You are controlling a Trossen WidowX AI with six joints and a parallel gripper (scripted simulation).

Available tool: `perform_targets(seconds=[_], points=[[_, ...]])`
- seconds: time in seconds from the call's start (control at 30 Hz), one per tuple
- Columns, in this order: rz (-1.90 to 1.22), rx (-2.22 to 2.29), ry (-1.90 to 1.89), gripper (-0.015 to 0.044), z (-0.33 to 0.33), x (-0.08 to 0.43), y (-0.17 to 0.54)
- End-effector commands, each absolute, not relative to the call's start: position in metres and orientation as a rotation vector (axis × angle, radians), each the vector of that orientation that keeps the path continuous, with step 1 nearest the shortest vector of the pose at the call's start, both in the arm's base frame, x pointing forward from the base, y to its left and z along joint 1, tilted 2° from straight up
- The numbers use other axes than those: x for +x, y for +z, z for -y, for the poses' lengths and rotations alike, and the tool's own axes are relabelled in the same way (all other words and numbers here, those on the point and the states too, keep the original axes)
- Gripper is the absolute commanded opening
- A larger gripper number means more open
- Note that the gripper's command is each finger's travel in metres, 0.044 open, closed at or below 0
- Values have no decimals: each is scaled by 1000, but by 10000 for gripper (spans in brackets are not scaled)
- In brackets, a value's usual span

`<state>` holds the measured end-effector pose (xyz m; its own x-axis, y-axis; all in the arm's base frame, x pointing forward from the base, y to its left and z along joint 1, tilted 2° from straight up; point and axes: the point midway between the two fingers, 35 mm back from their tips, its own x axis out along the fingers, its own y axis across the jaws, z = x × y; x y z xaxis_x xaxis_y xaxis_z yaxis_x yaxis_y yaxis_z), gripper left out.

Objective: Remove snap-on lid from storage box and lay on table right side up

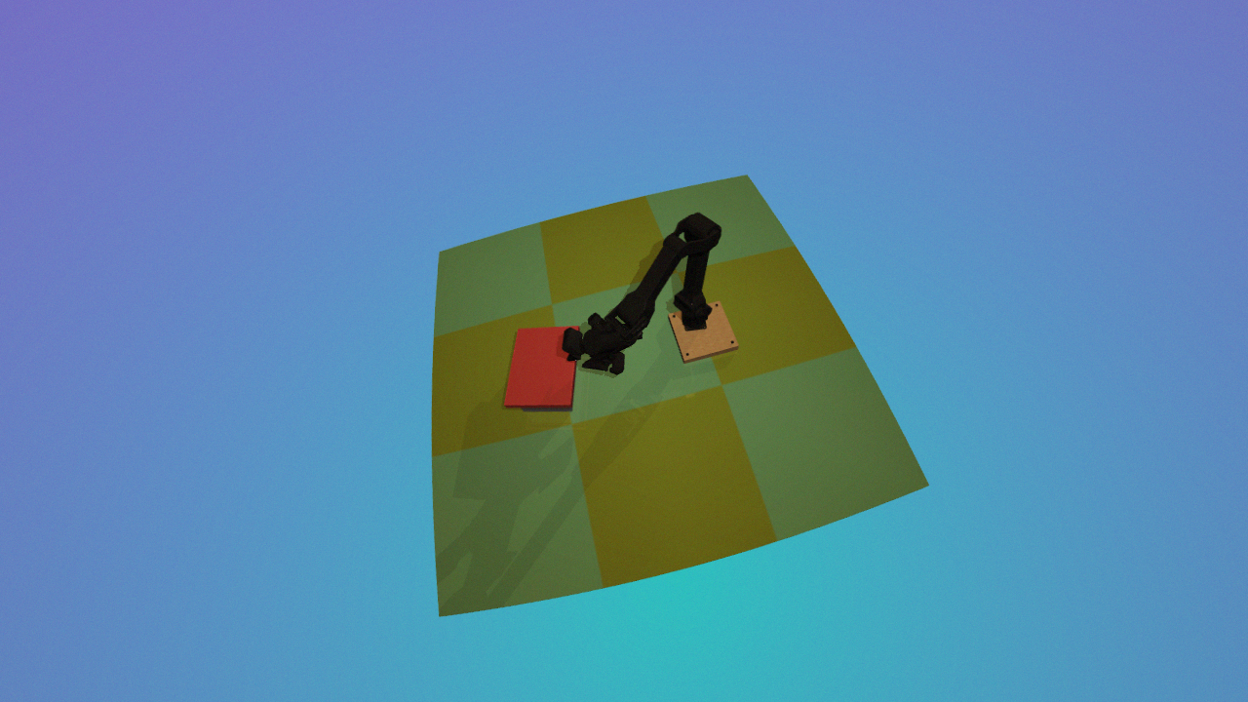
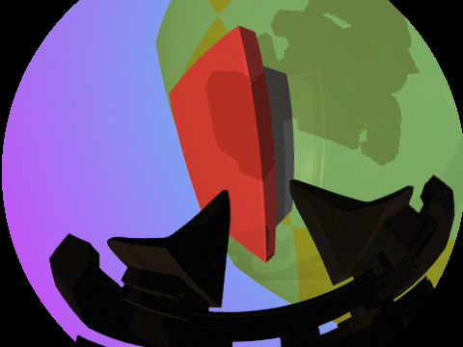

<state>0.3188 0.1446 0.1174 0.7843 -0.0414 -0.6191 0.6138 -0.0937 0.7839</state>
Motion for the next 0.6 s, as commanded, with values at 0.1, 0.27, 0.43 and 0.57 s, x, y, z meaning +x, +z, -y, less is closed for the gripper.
perform_targets(seconds=[0.1, 0.27, 0.43, 0.57], points=[[-473, 1580, -579, 235, -144, 327, 110], [-472, 1580, -578, 235, -143, 333, 105], [-471, 1580, -577, 235, -141, 339, 100], [-470, 1580, -576, 182, -141, 340, 100]])
